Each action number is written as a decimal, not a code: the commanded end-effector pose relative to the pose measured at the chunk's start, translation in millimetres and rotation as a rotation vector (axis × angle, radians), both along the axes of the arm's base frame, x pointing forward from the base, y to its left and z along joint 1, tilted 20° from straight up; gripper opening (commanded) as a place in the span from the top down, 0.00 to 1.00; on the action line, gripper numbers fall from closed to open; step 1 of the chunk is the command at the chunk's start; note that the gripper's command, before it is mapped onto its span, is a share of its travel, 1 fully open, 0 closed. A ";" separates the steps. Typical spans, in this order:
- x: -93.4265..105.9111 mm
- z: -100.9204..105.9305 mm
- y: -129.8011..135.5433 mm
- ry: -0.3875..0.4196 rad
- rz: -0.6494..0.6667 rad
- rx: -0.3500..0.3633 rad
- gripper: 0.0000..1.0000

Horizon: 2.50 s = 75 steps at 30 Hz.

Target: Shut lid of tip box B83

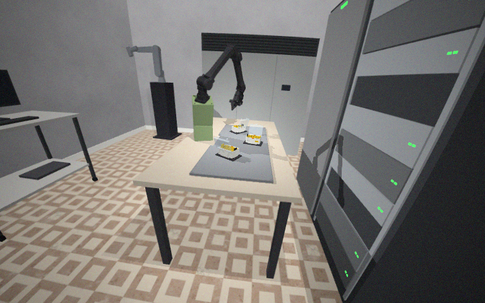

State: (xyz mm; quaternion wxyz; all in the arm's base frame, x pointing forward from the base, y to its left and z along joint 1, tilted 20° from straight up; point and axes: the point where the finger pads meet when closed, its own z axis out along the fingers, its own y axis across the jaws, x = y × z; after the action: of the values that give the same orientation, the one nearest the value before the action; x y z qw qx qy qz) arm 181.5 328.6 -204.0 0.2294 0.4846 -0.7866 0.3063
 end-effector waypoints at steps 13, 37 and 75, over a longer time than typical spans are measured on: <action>63.1 29.1 -39.6 -0.144 -0.355 0.081 1.00; 115.3 49.1 -106.0 -0.092 -0.321 0.026 1.00; 117.5 49.6 -104.4 -0.098 -0.326 0.031 1.00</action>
State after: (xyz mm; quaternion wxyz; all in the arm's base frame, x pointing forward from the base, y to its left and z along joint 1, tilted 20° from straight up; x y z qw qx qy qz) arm 305.5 229.0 -151.3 0.2144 0.3326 -0.8777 0.2704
